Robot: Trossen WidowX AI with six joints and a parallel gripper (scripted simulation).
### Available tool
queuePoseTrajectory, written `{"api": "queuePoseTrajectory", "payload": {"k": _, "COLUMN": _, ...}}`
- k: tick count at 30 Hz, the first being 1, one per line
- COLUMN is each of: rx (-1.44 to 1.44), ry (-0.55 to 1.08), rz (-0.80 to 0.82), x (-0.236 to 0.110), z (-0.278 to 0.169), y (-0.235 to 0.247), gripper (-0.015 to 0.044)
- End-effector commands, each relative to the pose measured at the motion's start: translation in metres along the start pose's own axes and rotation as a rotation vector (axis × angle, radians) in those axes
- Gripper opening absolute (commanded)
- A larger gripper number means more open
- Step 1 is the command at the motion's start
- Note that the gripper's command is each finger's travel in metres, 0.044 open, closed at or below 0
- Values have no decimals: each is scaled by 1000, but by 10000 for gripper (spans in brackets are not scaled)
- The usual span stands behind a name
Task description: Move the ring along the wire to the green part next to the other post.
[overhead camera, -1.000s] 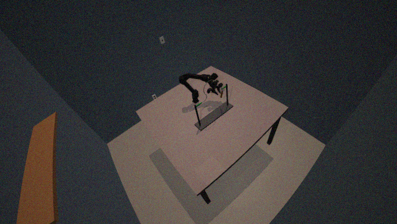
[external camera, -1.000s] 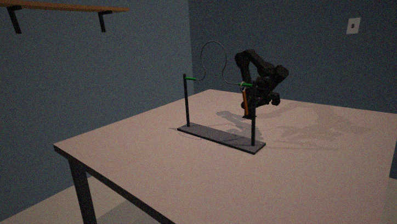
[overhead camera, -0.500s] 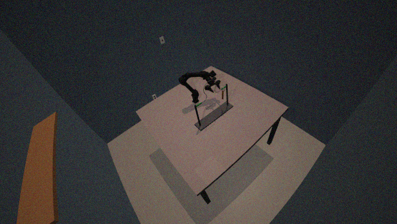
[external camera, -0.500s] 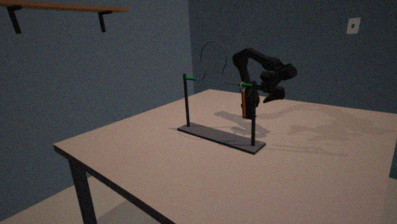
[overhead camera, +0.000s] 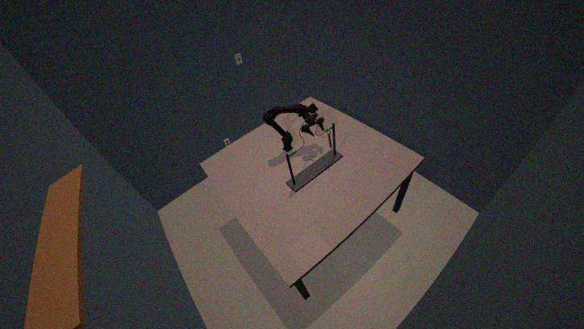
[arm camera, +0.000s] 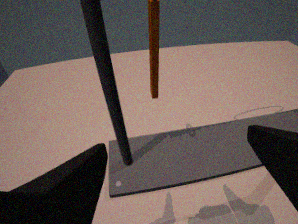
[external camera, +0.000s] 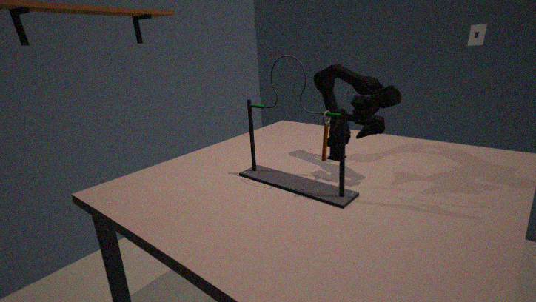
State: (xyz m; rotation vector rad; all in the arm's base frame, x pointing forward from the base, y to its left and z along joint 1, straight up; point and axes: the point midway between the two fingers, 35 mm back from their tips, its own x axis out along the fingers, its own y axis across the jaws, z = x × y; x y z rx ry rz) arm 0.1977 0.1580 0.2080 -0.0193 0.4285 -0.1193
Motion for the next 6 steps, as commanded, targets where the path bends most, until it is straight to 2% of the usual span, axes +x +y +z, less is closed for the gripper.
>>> {"api": "queuePoseTrajectory", "payload": {"k": 1, "rx": 4, "ry": -3, "rz": -2, "x": 0, "z": 1, "y": 0, "gripper": 440}}
{"api": "queuePoseTrajectory", "payload": {"k": 6, "rx": 4, "ry": -3, "rz": -2, "x": 0, "z": 1, "y": 0, "gripper": 440}}
